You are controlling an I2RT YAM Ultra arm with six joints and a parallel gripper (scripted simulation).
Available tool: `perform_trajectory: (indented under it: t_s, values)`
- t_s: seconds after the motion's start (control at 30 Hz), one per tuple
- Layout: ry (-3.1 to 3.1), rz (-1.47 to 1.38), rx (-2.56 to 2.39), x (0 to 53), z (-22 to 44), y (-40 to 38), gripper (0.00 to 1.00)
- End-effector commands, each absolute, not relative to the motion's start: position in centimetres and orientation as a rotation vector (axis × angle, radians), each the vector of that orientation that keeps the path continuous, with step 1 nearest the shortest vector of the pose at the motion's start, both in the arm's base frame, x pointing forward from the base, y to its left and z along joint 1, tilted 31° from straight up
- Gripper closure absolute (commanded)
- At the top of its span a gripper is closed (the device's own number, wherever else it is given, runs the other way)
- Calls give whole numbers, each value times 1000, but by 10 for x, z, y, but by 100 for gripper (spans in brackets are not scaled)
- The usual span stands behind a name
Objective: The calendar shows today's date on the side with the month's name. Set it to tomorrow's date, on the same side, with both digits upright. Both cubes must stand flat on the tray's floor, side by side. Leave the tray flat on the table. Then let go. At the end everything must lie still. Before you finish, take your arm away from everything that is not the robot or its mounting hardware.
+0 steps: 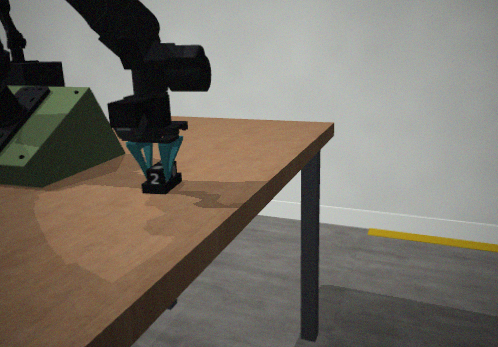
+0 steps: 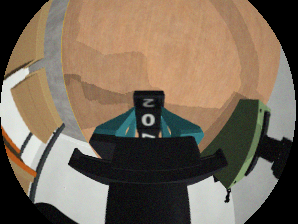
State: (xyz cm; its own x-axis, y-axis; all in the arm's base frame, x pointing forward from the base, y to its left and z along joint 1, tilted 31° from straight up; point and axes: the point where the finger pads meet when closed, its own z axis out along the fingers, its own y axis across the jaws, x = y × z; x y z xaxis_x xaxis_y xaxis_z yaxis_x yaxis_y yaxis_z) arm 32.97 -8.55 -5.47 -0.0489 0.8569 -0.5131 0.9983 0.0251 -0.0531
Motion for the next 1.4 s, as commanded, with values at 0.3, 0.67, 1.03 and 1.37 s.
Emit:
perform_trajectory:
  t_s: [0.3, 0.67, 1.03, 1.37]
  values:
    - [1967, -573, 1886, 332, -52, -85, 53]
    - [1967, -573, 1886, 332, -52, -84, 53]
    - [1967, -573, 1886, 333, -28, -70, 53]
    - [1968, -572, 1886, 334, 15, -44, 53]
